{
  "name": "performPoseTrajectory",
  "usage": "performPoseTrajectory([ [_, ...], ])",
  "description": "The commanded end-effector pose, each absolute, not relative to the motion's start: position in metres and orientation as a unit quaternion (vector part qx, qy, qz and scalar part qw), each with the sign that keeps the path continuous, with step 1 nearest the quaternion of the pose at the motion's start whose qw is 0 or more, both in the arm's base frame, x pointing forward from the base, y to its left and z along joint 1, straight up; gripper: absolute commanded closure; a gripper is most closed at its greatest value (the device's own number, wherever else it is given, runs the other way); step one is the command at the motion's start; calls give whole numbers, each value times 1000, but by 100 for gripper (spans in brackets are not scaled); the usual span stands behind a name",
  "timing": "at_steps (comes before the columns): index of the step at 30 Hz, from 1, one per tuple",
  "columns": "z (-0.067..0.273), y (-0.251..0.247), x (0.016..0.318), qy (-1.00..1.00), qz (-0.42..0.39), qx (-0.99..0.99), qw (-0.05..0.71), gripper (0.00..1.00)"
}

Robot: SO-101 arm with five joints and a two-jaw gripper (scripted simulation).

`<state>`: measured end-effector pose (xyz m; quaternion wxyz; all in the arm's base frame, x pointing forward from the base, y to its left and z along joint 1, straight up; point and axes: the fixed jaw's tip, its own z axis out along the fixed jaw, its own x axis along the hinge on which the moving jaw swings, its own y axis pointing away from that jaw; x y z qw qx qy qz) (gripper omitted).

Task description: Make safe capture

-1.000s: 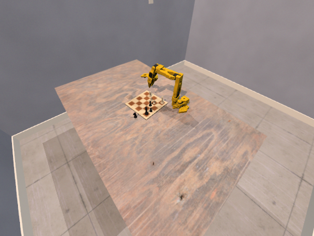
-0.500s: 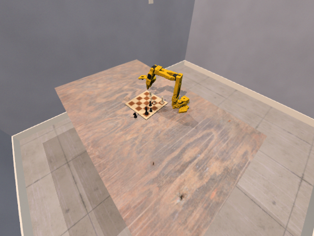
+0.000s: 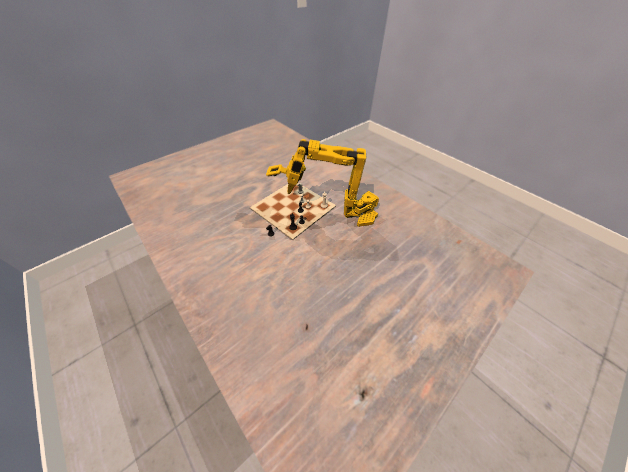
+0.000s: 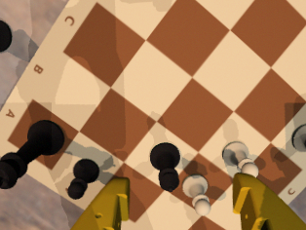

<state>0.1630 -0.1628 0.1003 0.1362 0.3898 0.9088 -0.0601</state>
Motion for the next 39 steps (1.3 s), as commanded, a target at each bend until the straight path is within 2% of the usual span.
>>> performPoseTrajectory([
  [1,100,-129,186,940,-46,309,136,78],
  [8,102,-60,212,979,-23,146,141,74],
  [16,102,4,215,990,-3,0,143,71],
  [28,104,103,179,957,32,-252,139,64],
  [39,104,139,147,920,48,-364,134,61],
])
